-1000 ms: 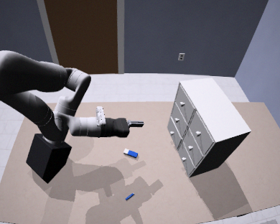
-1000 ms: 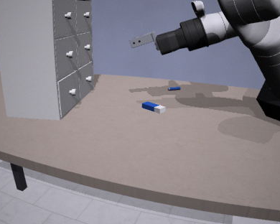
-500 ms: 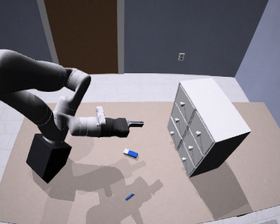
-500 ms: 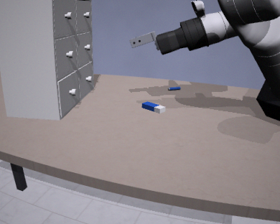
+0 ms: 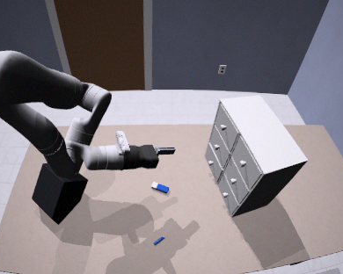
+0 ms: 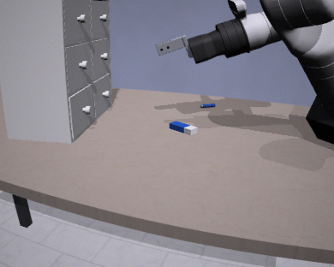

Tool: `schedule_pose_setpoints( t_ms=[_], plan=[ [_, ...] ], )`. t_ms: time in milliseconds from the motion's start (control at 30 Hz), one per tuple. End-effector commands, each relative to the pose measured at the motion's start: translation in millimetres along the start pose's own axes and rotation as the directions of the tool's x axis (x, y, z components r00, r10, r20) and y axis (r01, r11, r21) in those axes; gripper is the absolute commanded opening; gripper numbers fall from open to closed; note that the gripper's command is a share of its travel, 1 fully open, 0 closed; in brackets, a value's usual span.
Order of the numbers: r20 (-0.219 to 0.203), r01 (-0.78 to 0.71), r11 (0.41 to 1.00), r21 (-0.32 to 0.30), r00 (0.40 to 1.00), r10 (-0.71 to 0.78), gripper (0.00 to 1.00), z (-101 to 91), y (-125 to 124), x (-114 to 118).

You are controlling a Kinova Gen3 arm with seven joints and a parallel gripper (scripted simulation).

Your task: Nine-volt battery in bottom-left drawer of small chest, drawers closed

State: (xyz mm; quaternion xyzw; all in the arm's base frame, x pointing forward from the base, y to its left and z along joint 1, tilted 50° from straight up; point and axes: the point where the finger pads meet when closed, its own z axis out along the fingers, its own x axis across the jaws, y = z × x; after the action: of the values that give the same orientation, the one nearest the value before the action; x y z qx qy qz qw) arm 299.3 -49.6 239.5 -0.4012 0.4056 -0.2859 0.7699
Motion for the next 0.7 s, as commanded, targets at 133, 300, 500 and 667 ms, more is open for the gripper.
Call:
schedule_pose_setpoints(
  t_ms=[133,300,500,667],
  plan=[
    [0.12,0.171,0.985,0.005,0.978,-0.171,0.0,-7.0,-5,3],
    [0.236,0.328,0.944,0.032,0.915,-0.326,0.0,-13.2,-9,1],
    [0.409,0.572,0.811,0.124,0.715,-0.567,0.0,-24.9,-17,2],
    [0.539,0.762,0.579,0.289,0.37,-0.756,0.0,-40.1,-28,3]
  ],
)
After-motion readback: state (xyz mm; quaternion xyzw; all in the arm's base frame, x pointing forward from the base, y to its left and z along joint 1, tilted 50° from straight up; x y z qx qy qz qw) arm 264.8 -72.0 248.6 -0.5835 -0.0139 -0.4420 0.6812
